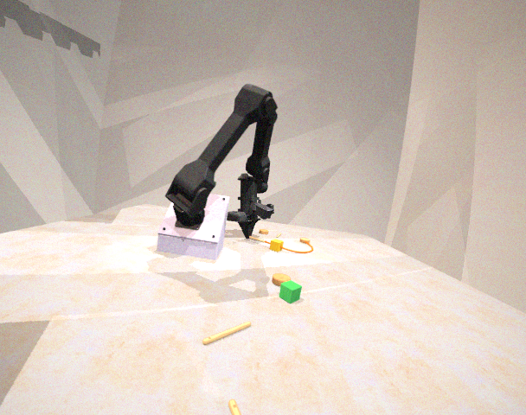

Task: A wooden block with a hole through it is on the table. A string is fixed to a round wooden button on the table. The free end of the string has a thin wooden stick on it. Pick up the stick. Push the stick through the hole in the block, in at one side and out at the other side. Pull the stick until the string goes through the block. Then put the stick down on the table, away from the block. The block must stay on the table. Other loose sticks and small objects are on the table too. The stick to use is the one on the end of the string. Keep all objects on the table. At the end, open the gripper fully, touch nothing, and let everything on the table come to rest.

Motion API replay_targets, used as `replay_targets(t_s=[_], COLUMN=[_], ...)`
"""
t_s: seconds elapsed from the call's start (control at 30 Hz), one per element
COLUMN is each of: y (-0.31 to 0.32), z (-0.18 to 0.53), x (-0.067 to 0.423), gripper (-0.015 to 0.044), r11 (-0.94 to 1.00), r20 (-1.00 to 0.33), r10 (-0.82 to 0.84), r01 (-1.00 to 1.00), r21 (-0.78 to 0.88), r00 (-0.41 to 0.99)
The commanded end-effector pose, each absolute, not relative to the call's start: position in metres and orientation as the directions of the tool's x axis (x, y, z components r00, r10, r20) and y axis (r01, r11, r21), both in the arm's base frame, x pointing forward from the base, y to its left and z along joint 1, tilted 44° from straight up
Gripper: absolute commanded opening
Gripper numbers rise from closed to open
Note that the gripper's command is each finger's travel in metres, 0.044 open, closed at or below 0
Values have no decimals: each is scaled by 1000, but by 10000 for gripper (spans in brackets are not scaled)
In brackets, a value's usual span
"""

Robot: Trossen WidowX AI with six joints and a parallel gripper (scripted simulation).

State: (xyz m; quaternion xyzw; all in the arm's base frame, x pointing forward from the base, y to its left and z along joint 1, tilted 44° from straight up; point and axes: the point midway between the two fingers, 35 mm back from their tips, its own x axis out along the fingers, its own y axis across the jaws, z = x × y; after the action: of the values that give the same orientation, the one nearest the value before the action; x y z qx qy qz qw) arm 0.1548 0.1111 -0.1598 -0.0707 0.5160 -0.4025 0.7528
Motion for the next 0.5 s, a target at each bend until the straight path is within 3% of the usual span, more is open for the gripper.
replay_targets(t_s=[0.0,0.47], y=[112,114], z=[-163,-174], x=[149,138], gripper=[0,0], r11=[666,640], r20=[-722,-699], r10=[-677,-706], r01=[532,525], r21=[-523,-561], r00=[138,114])
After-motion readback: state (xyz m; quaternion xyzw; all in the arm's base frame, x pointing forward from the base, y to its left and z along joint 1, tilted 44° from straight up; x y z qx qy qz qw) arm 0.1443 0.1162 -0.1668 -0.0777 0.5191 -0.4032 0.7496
